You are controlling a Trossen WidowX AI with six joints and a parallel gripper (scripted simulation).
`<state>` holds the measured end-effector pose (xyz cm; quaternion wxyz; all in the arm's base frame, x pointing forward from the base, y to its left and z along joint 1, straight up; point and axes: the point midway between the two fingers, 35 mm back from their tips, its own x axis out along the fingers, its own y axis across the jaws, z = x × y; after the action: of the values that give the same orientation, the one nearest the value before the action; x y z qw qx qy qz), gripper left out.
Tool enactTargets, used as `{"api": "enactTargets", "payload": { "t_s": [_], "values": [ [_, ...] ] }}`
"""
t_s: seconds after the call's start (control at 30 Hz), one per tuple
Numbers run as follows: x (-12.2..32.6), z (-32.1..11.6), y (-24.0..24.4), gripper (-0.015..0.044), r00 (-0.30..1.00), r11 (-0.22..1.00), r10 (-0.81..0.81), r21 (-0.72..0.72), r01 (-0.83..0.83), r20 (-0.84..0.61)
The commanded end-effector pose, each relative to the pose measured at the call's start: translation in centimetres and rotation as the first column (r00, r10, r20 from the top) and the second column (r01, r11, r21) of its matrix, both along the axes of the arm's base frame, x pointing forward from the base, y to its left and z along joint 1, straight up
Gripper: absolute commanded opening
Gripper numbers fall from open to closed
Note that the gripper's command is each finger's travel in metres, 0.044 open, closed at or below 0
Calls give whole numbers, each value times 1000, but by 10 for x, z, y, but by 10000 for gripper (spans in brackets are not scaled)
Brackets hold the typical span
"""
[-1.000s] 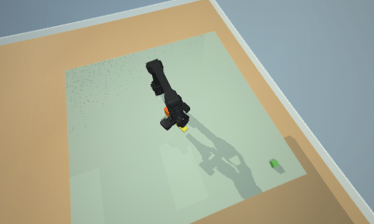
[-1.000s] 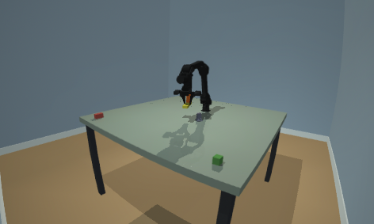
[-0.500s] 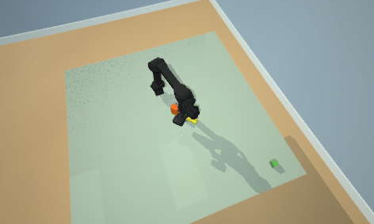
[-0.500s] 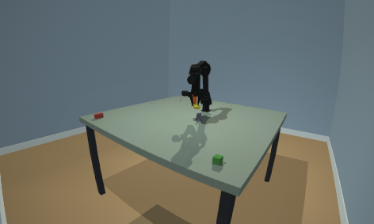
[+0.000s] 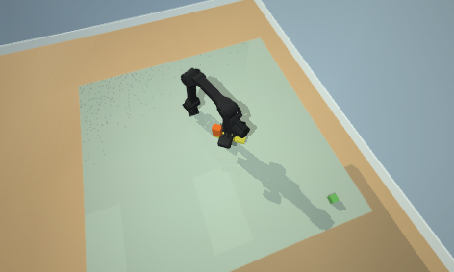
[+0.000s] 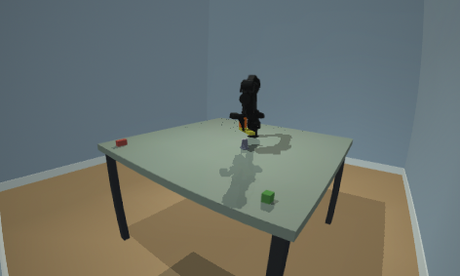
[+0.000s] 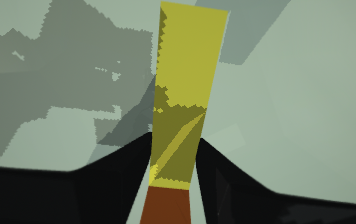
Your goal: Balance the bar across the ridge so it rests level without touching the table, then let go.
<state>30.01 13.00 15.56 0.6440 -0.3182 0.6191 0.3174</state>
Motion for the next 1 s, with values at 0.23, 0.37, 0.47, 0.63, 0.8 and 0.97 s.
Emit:
{"api": "enactTargets", "payload": {
  "t_s": [0.23, 0.37, 0.47, 0.63, 0.8, 0.97],
  "values": [
    [-2, -18, 2, 0, 1000, 1000, 7, -3, -7, -5],
    [-2, -24, 2, 0, 1000, 1000, 8, -3, -8, -5],
    [-3, -29, 2, 0, 1000, 1000, 8, -3, -8, -5],
    [-3, -37, 2, 0, 1000, 1000, 8, -3, -8, -5],
    [-4, -41, 3, 0, 1000, 1000, 9, -3, -9, -5],
    [-4, -41, 3, 0, 1000, 1000, 9, -3, -9, -5]
  ]
}}
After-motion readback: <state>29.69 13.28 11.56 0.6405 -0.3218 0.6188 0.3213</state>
